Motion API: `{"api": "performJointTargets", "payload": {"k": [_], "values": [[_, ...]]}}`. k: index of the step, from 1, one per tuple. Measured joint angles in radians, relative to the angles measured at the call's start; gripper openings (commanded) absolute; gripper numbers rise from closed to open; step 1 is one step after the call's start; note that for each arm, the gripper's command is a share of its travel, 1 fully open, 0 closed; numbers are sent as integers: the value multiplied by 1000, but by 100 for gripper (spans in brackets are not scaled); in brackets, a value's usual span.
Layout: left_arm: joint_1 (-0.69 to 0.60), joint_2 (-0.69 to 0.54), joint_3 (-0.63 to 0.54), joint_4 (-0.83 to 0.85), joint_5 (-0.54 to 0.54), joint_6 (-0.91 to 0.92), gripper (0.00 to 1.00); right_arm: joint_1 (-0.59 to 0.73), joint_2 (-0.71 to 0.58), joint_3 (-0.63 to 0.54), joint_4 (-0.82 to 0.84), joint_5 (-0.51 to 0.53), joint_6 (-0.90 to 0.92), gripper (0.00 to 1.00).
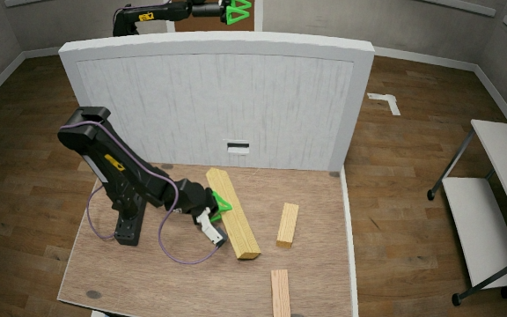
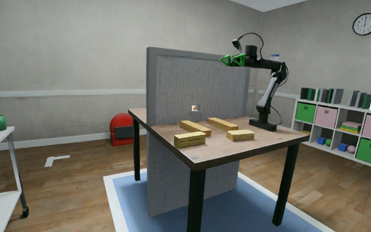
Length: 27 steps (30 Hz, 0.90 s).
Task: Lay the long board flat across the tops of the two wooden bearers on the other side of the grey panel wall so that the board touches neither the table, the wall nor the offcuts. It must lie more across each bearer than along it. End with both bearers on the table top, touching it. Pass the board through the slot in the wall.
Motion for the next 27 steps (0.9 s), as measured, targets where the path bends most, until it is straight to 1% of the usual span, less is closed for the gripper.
{"api": "performJointTargets", "payload": {"k": [27], "values": [[0, 0, 0, 0, 0, 0, 100, 1, 61, -31, 95, 0, 0, 0]]}}
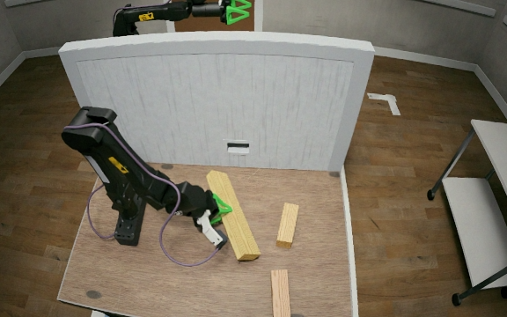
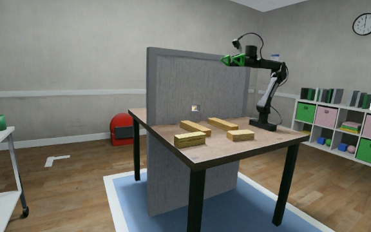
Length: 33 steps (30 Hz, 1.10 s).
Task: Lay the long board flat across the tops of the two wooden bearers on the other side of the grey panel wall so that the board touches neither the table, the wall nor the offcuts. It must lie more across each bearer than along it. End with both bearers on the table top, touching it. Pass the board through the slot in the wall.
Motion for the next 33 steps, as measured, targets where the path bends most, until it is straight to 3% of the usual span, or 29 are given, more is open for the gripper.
{"api": "performJointTargets", "payload": {"k": [33], "values": [[0, 0, 0, 0, 0, 0, 100, -9, 87, -50, 149, -15, -1, 0]]}}
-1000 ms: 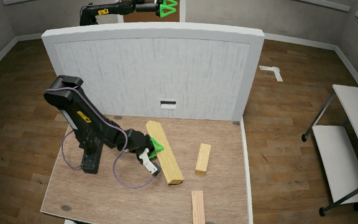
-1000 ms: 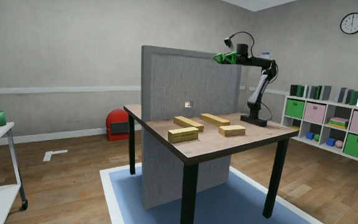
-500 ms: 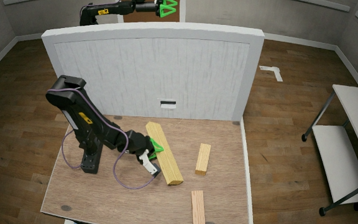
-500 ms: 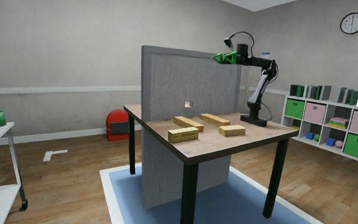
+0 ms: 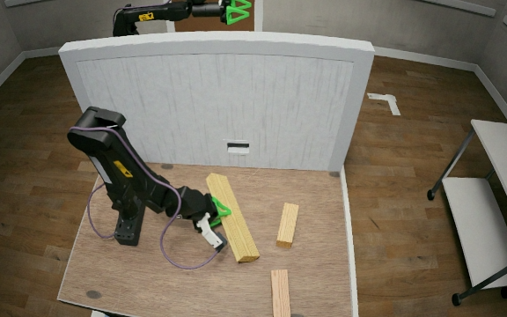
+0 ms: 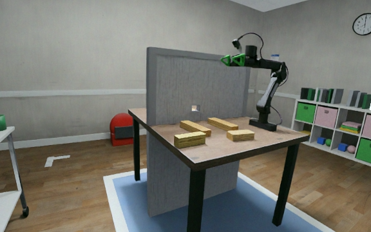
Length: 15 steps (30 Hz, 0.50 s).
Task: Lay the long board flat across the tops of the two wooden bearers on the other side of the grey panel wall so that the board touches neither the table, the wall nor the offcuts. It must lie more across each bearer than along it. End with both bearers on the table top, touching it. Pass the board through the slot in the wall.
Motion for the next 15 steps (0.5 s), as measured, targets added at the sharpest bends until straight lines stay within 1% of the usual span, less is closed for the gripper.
{"api": "performJointTargets", "payload": {"k": [10, 15], "values": [[0, 0, 0, 0, 0, 0, 100, -35, 54, -64, 172, -55, 4, 0], [0, 0, 0, 0, 0, 0, 100, -43, 83, -68, 219, -67, 7, 0]]}}
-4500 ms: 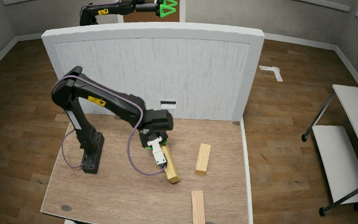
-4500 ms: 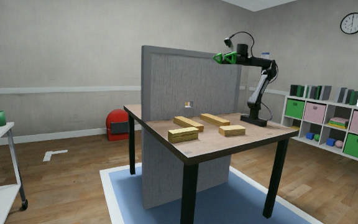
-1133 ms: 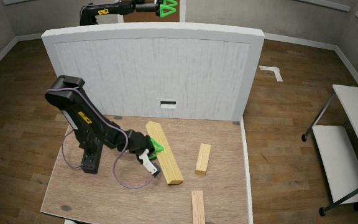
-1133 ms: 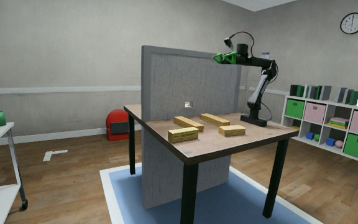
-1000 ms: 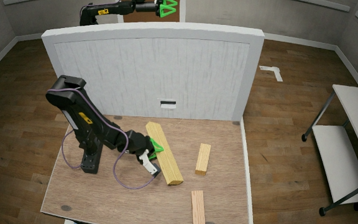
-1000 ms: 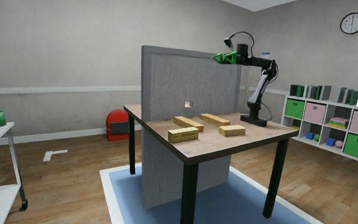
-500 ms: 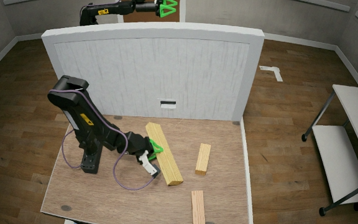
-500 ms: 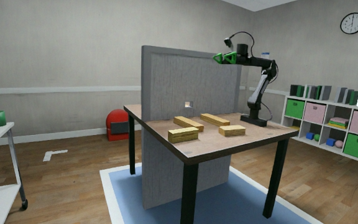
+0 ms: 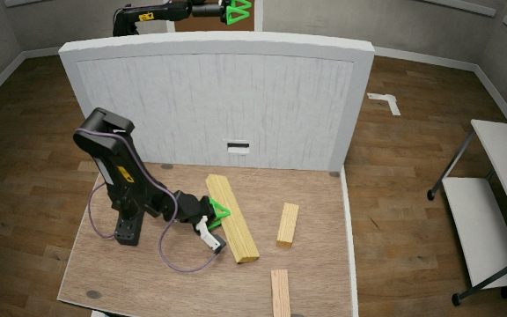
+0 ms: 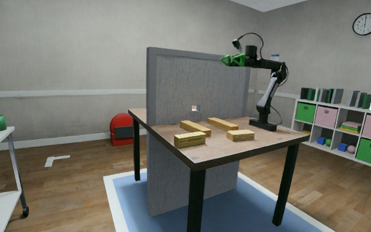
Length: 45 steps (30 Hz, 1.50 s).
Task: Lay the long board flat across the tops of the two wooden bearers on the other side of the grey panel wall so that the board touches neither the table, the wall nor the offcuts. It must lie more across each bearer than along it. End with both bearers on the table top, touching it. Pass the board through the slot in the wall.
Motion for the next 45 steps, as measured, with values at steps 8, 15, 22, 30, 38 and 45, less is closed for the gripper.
{"api": "performJointTargets", "payload": {"k": [8, 15, 22, 30, 38, 45], "values": [[0, 0, 0, 0, 0, 0, 100, -2, 11, -9, 29, -3, 5, 0], [0, 0, 0, 0, 0, 0, 100, -2, 8, -9, 29, -3, 5, 0], [0, 0, 0, 0, 0, 0, 100, -2, 8, -9, 29, -3, 5, 0], [0, 0, 0, 0, 0, 0, 100, 0, 8, -9, 29, -3, 6, 0], [0, 0, 0, 0, 0, 0, 100, 0, 4, -9, 29, -3, 6, 0], [0, 0, 0, 0, 0, 0, 100, 0, 4, -9, 29, -3, 6, 0]]}}
